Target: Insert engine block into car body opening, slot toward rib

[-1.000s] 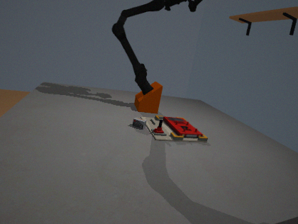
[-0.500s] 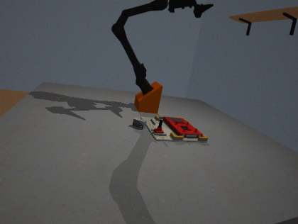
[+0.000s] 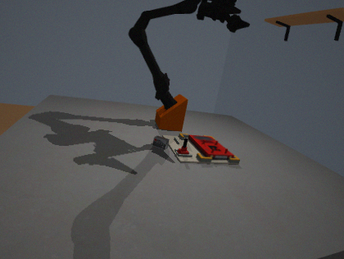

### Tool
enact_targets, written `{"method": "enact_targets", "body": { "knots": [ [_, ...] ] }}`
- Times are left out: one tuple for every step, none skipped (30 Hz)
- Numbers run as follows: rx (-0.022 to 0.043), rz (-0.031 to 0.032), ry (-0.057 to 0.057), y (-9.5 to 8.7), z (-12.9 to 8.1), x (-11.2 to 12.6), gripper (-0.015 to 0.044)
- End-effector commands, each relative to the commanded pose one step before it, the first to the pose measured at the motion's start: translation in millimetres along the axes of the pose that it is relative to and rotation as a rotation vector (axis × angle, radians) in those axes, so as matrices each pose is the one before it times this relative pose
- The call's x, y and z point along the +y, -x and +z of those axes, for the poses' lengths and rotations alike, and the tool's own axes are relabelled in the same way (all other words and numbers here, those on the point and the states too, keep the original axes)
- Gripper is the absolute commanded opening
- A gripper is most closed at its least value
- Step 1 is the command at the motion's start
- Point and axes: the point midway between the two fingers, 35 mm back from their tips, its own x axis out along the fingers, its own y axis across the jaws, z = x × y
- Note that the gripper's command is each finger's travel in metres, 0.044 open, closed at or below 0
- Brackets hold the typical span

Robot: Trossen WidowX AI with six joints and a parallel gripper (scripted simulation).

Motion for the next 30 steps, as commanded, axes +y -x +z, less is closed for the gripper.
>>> {"method": "enact_targets", "body": {
  "knots": [
    [0.10443,-0.00879,-0.0790,-17.25,-29.67,-7.59,0.0440],
    [0.02428,-0.00299,-0.0215,-4.19,-6.57,-3.06,0.0440],
    [0.02426,-0.00336,-0.0217,-4.20,-6.48,-3.19,0.0440],
    [0.02422,-0.00374,-0.0218,-4.20,-6.38,-3.31,0.0440],
    [0.02418,-0.00411,-0.0219,-4.20,-6.29,-3.42,0.0440],
    [0.02414,-0.00449,-0.0221,-4.20,-6.19,-3.54,0.0440],
    [0.02408,-0.00485,-0.0222,-4.20,-6.09,-3.65,0.0440],
    [0.02403,-0.00522,-0.0223,-4.20,-5.98,-3.75,0.0440],
    [0.02396,-0.00558,-0.0225,-4.20,-5.88,-3.86,0.0440],
    [0.02389,-0.00594,-0.0226,-4.20,-5.77,-3.96,0.0440],
    [0.02381,-0.00630,-0.0227,-4.19,-5.66,-4.05,0.0440],
    [0.02373,-0.00666,-0.0228,-4.19,-5.55,-4.15,0.0440],
    [0.02364,-0.00701,-0.0229,-4.19,-5.43,-4.24,0.0440],
    [0.02354,-0.00736,-0.0230,-4.19,-5.32,-4.32,0.0440],
    [0.02344,-0.00770,-0.0231,-4.18,-5.20,-4.41,0.0440],
    [0.02334,-0.00804,-0.0232,-4.18,-5.08,-4.48,0.0440],
    [0.02317,-0.00718,-0.0208,-4.31,-5.09,-4.67,0.0440],
    [0.02038,-0.00653,-0.0185,-3.80,-4.39,-4.16,0.0440],
    [0.01963,-0.00649,-0.0179,-3.66,-4.16,-4.06,0.0440],
    [0.01958,-0.00667,-0.0180,-3.66,-4.08,-4.10,0.0440],
    [0.01954,-0.00684,-0.0181,-3.65,-4.01,-4.14,0.0440],
    [0.01949,-0.00702,-0.0182,-3.64,-3.93,-4.18,0.0440],
    [0.01944,-0.00719,-0.0183,-3.63,-3.86,-4.21,0.0440],
    [0.01939,-0.00737,-0.0184,-3.62,-3.78,-4.24,0.0440],
    [0.01934,-0.00754,-0.0184,-3.62,-3.70,-4.27,0.0440],
    [0.01929,-0.00771,-0.0185,-3.61,-3.63,-4.30,0.0440],
    [0.02007,-0.00988,-0.0225,-3.63,-3.61,-4.48,0.0440],
    [0.02170,-0.01106,-0.0245,-3.94,-3.82,-4.91,0.0440],
    [0.02153,-0.01138,-0.0246,-3.93,-3.70,-4.96,0.0440],
    [0.02135,-0.01170,-0.0246,-3.92,-3.57,-5.00,0.0440]
  ]
}}
